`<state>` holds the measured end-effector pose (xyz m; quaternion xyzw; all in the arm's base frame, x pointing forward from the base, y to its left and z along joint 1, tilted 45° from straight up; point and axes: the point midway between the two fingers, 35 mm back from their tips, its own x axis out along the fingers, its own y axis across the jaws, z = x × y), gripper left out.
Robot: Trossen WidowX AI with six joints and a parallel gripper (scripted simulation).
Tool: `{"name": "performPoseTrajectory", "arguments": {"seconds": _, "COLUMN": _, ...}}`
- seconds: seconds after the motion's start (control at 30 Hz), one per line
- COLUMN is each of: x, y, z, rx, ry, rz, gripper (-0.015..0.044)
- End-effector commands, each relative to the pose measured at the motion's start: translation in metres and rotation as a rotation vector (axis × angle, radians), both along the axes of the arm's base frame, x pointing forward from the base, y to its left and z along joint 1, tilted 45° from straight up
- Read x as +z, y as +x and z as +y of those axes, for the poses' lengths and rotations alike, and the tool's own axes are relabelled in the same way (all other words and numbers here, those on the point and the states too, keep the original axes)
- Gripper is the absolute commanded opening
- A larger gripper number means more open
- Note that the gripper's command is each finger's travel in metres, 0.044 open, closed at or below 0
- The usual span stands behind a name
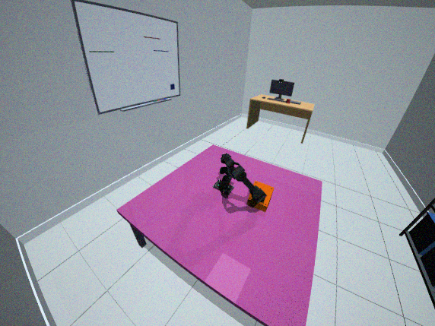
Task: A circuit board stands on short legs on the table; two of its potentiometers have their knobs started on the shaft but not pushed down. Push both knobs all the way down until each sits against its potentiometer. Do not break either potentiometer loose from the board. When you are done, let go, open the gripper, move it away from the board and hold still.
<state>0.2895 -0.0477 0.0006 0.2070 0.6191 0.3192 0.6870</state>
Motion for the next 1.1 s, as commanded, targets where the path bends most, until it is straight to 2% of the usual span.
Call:
{"name": "performPoseTrajectory", "arguments": {"seconds": 0.0, "x": 0.0, "y": -0.001, "z": 0.0, "rx": -0.003, "ry": 0.005, "rz": 0.005, "gripper": 0.0}}
{"name": "performPoseTrajectory", "arguments": {"seconds": 1.07, "x": -0.01, "y": 0.0, "z": 0.011, "rx": -0.003, "ry": 0.005, "rz": 0.004, "gripper": 0.0}}
